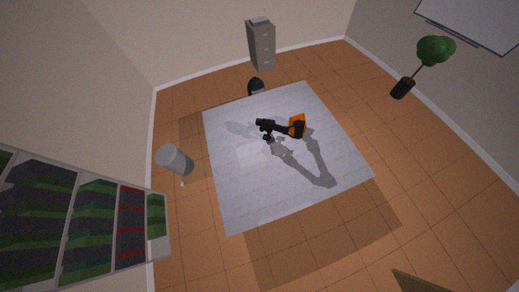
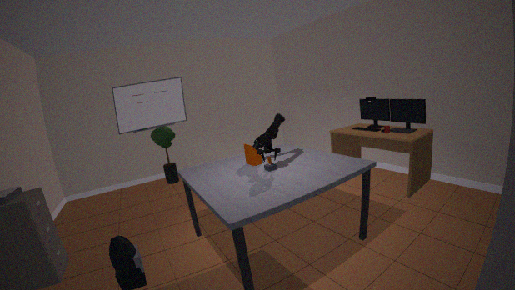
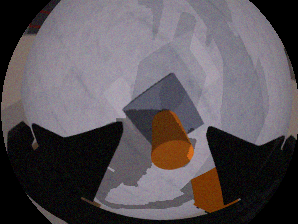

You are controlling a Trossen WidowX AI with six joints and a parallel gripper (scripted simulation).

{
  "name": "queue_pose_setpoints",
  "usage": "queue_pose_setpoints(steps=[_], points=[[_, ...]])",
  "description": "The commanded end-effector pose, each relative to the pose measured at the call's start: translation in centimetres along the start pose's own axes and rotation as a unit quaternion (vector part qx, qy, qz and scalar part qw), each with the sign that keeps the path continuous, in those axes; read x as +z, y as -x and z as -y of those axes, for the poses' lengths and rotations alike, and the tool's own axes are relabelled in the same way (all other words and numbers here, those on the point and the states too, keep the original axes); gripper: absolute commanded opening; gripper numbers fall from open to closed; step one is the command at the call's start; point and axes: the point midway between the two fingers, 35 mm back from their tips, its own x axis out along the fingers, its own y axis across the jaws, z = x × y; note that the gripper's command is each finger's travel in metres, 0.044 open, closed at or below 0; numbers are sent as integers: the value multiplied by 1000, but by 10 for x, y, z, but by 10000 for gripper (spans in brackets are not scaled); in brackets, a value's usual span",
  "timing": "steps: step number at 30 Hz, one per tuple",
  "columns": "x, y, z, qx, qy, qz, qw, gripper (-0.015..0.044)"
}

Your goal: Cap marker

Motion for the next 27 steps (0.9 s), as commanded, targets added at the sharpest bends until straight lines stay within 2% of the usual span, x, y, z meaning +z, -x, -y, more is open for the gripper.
queue_pose_setpoints(steps=[1,6,11,13,20,27], points=[[1,9,0,-1,0,1,1000,440],[1,73,1,-1,0,1,1000,440],[0,75,1,-1,0,1,1000,440],[0,74,1,-1,31,1,1000,387],[-1,65,4,1,317,0,948,204],[-1,65,4,1,325,0,946,20]])
